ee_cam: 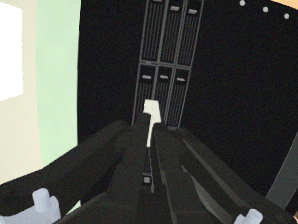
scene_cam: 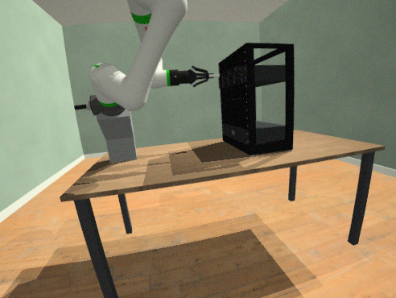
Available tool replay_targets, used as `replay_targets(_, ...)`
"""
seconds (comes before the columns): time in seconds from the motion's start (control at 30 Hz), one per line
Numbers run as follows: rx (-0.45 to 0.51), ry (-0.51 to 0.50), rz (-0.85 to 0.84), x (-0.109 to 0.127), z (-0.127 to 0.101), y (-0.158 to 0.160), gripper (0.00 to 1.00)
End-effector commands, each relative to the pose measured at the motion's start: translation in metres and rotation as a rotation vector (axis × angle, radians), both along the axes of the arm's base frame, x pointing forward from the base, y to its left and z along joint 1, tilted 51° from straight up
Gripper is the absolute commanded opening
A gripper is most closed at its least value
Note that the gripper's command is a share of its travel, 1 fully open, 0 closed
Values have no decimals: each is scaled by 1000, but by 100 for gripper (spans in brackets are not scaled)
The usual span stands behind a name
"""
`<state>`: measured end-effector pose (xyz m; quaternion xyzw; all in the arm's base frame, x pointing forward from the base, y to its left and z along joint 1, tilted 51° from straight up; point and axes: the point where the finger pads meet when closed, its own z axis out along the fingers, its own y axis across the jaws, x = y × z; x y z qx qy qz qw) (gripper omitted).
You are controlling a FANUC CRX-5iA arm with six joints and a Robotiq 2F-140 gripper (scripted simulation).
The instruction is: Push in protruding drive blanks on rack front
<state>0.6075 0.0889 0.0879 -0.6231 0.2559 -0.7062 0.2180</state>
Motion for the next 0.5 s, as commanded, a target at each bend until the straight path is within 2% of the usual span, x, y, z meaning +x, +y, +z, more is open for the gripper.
replay_targets(0.0, 0, 0, 0, 0, 7, 9, 10)
replay_targets(0.17, 0, 0, 0, 4, 7, 9, 10)
replay_targets(0.37, 0, 0, 0, 35, 10, 6, 10)
replay_targets(0.47, 0, 0, 0, 39, 11, 5, 10)
